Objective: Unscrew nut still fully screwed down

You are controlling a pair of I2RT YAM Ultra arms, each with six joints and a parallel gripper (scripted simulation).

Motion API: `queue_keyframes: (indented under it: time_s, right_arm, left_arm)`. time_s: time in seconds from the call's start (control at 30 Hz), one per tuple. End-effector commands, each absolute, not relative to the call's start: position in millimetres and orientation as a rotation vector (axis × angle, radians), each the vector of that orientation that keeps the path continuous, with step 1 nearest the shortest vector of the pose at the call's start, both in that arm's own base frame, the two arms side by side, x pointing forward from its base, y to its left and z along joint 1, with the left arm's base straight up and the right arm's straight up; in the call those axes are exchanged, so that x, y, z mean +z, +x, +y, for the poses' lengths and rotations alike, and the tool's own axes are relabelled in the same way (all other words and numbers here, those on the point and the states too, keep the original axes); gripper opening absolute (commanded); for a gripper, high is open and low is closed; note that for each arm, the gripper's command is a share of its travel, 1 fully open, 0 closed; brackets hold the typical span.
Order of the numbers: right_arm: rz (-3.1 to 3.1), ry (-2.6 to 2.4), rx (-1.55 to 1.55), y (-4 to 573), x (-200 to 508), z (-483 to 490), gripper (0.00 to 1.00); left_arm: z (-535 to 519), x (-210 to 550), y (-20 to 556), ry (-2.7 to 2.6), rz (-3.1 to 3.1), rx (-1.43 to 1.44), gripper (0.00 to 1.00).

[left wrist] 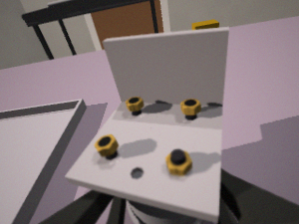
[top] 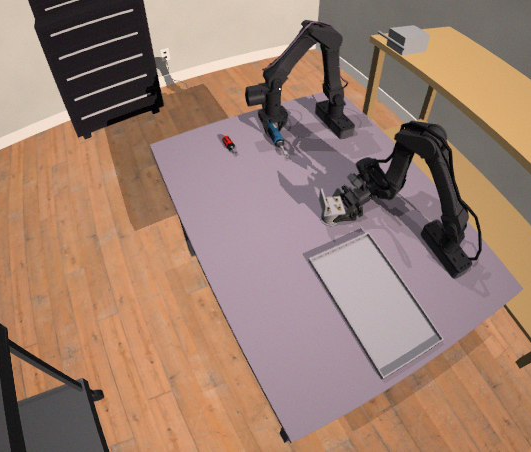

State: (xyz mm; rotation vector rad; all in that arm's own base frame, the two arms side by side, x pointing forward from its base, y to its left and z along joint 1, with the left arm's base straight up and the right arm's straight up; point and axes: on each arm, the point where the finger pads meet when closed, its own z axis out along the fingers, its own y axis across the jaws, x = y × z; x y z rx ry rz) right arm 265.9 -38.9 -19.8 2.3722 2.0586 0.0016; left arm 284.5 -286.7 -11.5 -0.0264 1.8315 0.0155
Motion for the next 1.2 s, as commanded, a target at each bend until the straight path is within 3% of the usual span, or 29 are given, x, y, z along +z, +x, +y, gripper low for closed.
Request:
queue_keyframes:
  time_s: [0.0, 0.33, 0.37, 1.17]
  right_arm:
    - [2.049, 2.362, 0.005, 268.6, -17.2, -41.1, 0.55]
    - [2.049, 2.362, 0.005, 268.6, -17.2, -41.1, 0.55]
    - [2.049, 2.362, 0.005, 268.6, -17.2, -41.1, 0.46]
    - [2.049, 2.362, 0.005, 268.6, -17.2, -41.1, 0.45]
  left_arm:
    - [-287.2, -9.2, 285.0, -0.027, 1.827, 0.018, 0.59]
    - [-287.2, -9.2, 285.0, -0.027, 1.827, 0.018, 0.59]
    - [-287.2, -9.2, 285.0, -0.027, 1.827, 0.018, 0.59]
    - [-287.2, -9.2, 285.0, -0.027, 1.827, 0.018, 0.59]
